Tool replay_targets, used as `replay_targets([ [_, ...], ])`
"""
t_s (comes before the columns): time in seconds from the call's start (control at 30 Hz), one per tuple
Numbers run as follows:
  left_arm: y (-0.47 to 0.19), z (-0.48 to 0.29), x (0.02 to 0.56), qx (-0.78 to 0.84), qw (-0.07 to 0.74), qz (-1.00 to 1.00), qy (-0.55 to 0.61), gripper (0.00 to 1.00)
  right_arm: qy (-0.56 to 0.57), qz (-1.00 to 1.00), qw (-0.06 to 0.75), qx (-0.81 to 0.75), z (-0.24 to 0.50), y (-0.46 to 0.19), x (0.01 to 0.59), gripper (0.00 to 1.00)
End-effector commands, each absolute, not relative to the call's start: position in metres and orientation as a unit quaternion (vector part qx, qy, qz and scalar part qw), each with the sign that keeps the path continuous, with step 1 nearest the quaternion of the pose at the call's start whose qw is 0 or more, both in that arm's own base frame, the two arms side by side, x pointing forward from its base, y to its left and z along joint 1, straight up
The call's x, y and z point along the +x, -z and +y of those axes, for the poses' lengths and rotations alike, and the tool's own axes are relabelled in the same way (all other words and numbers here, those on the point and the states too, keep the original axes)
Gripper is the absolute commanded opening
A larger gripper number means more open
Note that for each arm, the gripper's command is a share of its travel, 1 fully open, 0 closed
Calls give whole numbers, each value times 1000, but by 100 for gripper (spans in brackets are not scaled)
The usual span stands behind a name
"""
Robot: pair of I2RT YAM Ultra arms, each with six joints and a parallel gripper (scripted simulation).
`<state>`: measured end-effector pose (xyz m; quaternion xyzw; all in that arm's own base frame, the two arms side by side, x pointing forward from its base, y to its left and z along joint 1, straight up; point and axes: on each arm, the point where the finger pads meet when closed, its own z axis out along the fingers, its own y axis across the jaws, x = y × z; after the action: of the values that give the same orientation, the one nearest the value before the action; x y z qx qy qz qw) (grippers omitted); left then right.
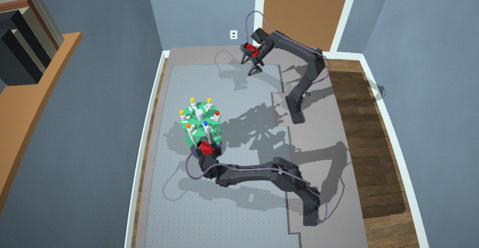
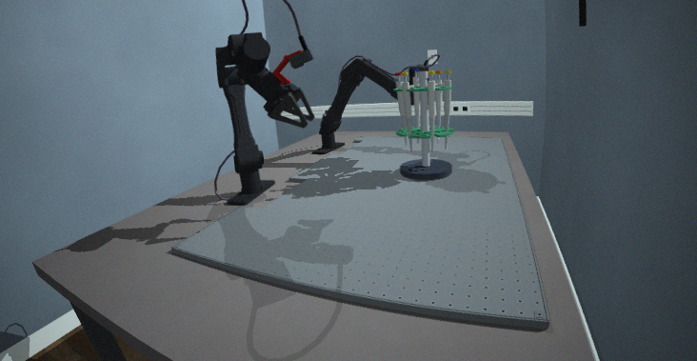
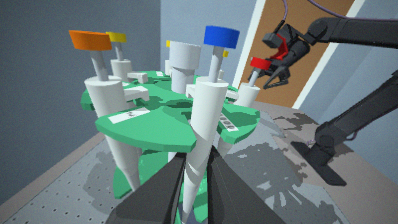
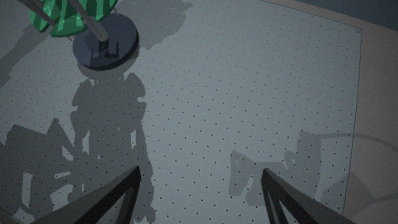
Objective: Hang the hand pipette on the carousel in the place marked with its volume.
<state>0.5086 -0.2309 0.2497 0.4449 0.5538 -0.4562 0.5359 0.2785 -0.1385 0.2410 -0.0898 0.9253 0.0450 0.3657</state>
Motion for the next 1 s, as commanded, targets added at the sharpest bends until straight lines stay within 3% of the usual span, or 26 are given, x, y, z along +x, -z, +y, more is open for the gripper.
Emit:
replay_targets([
  [0.0, -248, -238, 506, 456, 542, 539, 455, 12, -36, 918, 384, -96, -142, -253, 283, 100],
  [0.53, -257, -238, 506, 462, 554, 529, 447, 12, -36, 918, 384, -96, -142, -253, 283, 100],
  [0.57, -257, -238, 506, 462, 554, 529, 447, 50, -36, 918, 384, -96, -142, -253, 283, 100],
  [0.97, -258, -238, 506, 463, 555, 528, 446, 50, -36, 918, 384, -96, -142, -253, 283, 100],
])
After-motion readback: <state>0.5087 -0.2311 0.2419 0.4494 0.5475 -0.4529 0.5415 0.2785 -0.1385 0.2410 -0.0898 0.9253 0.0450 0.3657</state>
